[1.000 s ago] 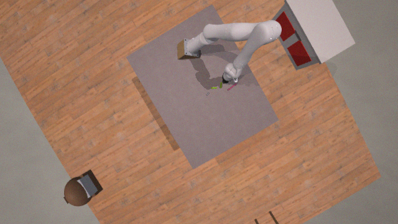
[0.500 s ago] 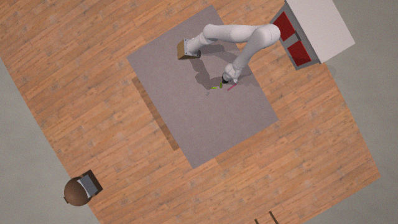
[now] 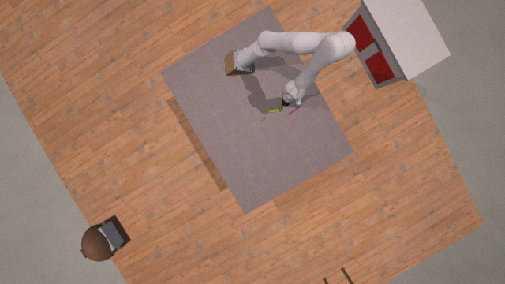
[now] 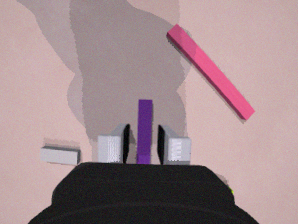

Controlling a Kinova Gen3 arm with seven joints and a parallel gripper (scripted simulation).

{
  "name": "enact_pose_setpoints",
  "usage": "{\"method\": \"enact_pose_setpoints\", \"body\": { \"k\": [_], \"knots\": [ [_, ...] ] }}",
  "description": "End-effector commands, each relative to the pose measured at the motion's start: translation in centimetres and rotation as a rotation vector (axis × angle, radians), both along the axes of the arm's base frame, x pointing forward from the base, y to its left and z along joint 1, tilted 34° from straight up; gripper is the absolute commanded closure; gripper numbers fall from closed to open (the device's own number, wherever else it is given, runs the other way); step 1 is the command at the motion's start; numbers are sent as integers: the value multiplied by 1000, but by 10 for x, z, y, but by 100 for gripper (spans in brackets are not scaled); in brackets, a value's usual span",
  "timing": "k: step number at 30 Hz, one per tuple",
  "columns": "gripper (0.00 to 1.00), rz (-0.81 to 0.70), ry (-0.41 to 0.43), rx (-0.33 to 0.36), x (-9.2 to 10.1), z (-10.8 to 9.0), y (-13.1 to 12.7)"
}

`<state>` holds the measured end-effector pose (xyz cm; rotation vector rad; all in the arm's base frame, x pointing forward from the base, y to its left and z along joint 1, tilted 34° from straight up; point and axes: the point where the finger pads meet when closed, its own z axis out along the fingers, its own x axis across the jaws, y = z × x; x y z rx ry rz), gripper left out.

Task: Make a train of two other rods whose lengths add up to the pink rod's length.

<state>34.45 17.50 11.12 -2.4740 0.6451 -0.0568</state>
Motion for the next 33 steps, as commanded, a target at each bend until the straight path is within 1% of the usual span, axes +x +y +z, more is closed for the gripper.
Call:
{"method": "enact_pose_setpoints", "body": {
  "k": [1,23,24,33],
  "knots": [
    [46,-1,-1,0,0,0,0],
    [46,-1,-1,0,0,0,0],
    [76,-1,-1,0,0,0,0],
    [76,-1,-1,0,0,0,0]
  ]
}}
